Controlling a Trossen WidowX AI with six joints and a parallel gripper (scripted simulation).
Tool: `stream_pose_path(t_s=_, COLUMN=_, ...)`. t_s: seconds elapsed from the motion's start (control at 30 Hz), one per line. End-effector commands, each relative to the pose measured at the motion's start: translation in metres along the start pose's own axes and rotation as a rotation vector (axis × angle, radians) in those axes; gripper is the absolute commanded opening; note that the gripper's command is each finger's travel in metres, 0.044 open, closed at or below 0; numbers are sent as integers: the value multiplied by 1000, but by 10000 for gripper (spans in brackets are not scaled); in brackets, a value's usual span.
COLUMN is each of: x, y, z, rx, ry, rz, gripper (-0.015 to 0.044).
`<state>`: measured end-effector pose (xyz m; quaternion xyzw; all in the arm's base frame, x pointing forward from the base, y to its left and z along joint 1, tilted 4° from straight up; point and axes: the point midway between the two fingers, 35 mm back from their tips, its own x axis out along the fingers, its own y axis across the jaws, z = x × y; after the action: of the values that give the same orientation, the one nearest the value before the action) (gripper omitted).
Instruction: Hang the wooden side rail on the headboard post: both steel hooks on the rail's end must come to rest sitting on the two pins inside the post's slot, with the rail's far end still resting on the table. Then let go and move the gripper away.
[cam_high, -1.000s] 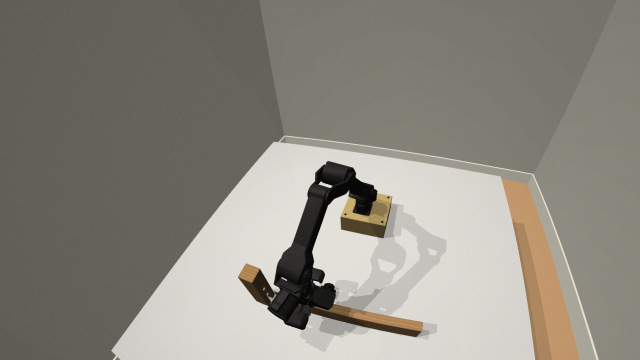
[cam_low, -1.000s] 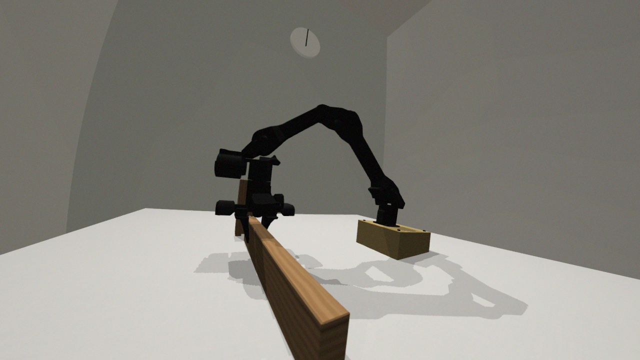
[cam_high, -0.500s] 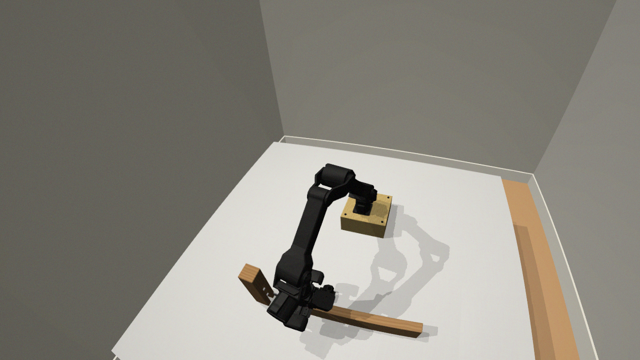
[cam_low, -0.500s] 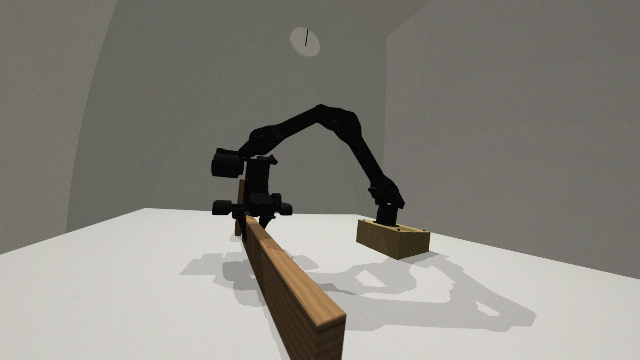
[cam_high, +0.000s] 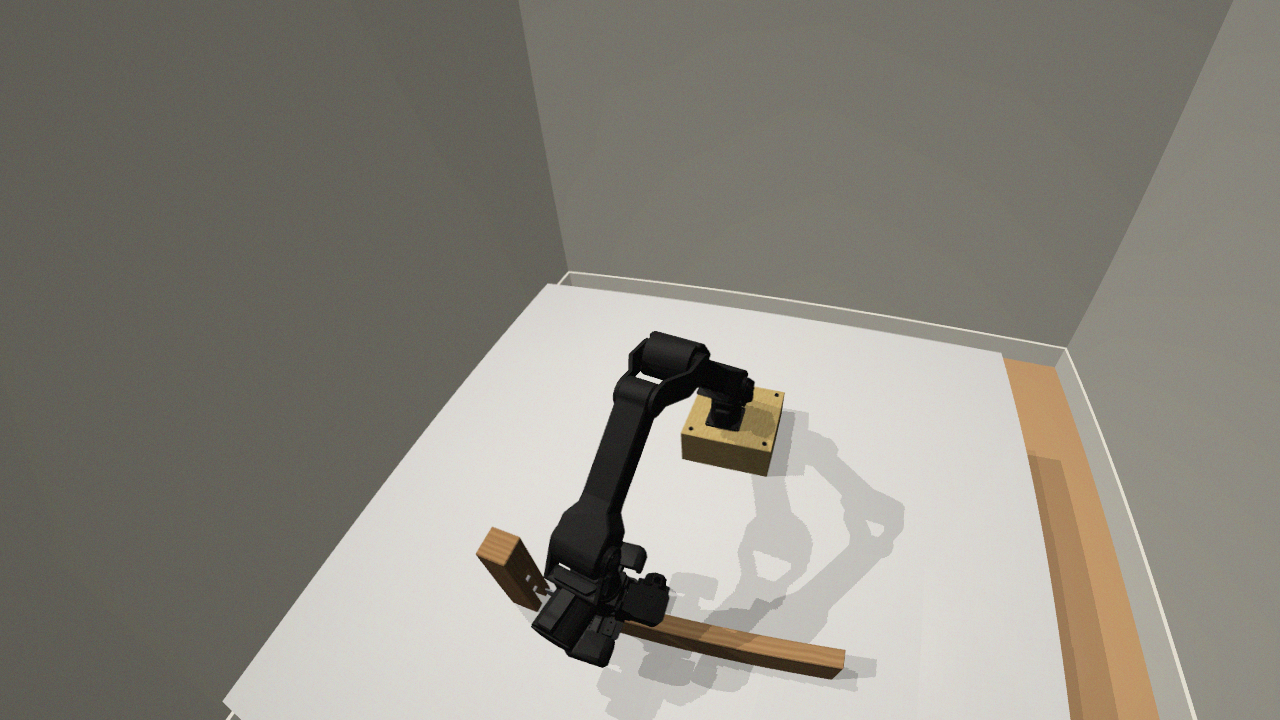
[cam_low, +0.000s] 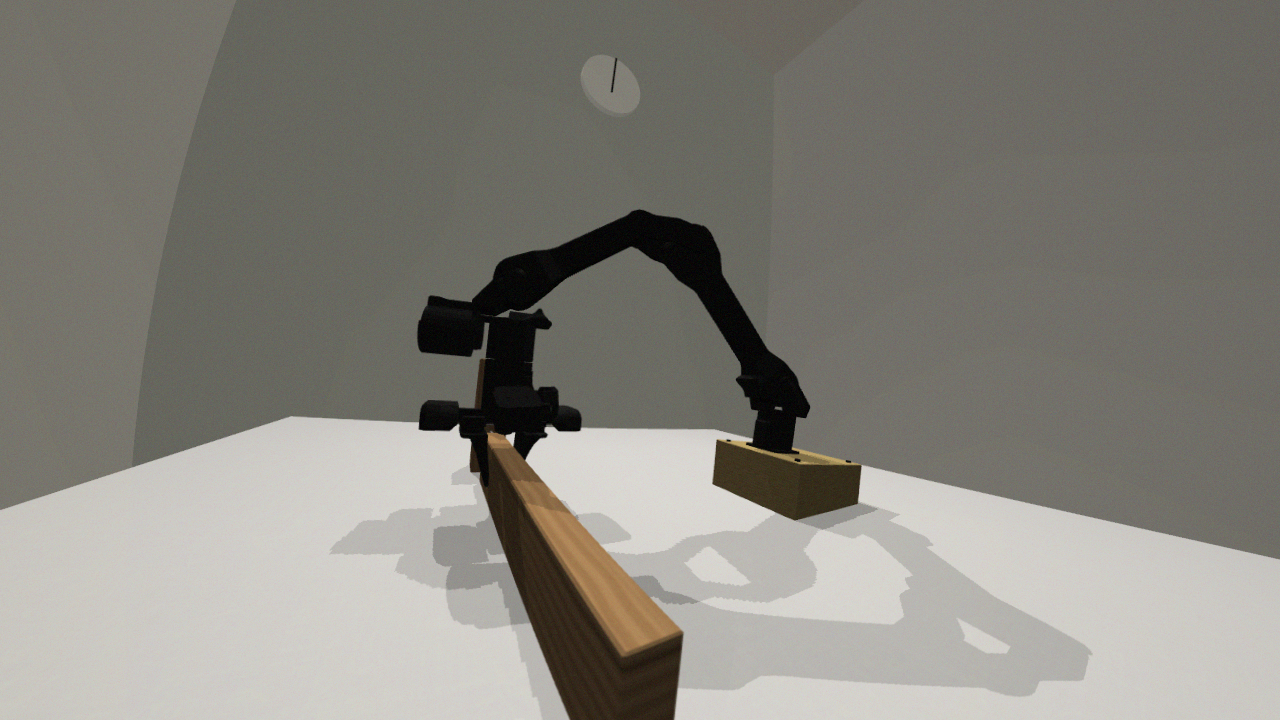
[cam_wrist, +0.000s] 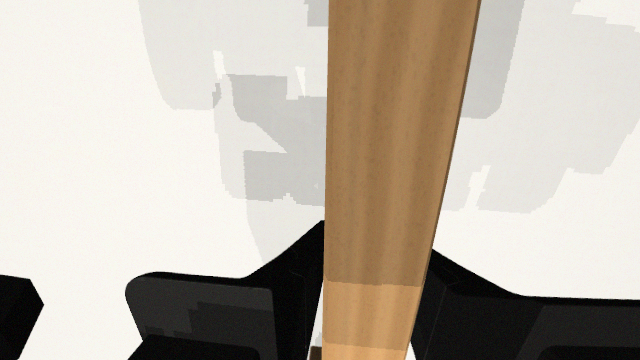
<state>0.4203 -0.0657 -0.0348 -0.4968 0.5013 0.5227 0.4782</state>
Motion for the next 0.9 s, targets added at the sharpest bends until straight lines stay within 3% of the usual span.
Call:
stream_pose_path(t_s=0.0, x=0, y=0, z=0, rx=0, ry=0, rz=0, gripper=0)
stream_pose_path(t_s=0.87, x=-3, y=0, z=0, rx=4, ry=-4, rz=-10, gripper=0)
